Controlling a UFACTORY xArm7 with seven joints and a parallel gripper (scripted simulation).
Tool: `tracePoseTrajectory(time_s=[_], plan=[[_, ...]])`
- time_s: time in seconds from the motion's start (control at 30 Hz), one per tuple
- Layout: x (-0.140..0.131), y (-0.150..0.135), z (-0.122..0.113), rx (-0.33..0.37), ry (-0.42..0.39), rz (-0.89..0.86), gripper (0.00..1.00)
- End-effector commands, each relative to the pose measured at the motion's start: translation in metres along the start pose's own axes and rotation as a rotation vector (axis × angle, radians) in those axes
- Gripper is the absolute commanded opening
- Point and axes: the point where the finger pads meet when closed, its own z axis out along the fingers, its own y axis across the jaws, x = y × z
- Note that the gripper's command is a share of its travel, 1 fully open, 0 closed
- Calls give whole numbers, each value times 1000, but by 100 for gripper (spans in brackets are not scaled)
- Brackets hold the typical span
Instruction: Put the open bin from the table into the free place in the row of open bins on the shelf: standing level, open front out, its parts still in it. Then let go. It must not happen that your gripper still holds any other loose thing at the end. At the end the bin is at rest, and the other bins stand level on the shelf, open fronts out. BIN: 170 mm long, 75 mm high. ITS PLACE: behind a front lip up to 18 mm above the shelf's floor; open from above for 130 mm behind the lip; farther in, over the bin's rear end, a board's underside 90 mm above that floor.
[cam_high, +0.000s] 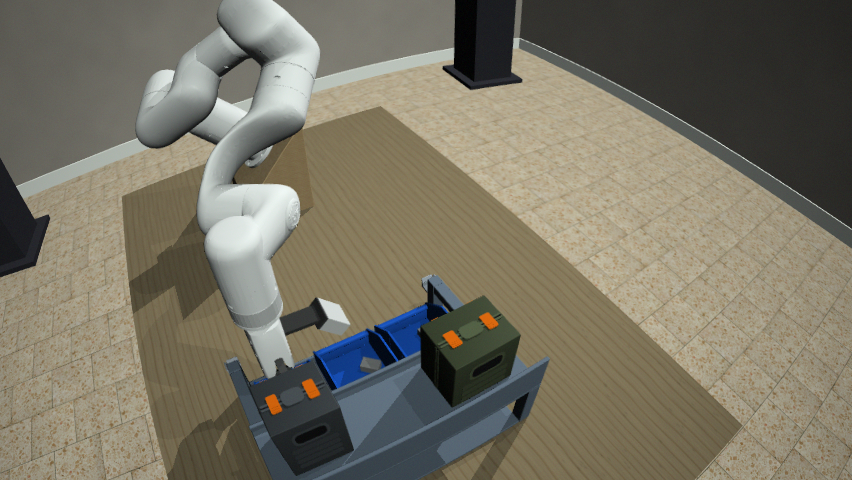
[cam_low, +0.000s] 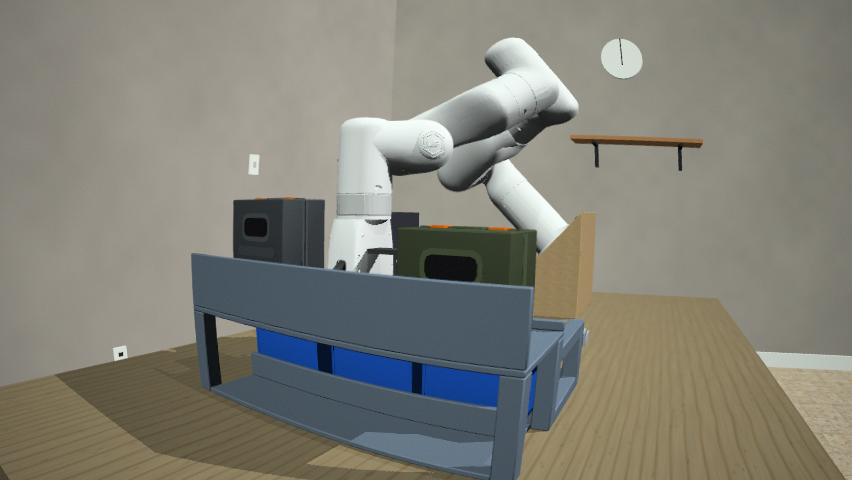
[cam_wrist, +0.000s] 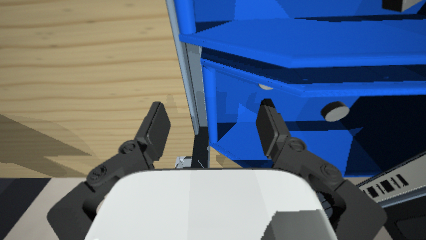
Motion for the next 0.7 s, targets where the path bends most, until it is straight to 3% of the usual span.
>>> tracePoseTrajectory(time_s=[0.0,0.57,0.67], plan=[[0,2,-2,-5,0,0,100],[0,2,-2,-5,0,0,100],[0,2,-26,-5,0,0,100]])
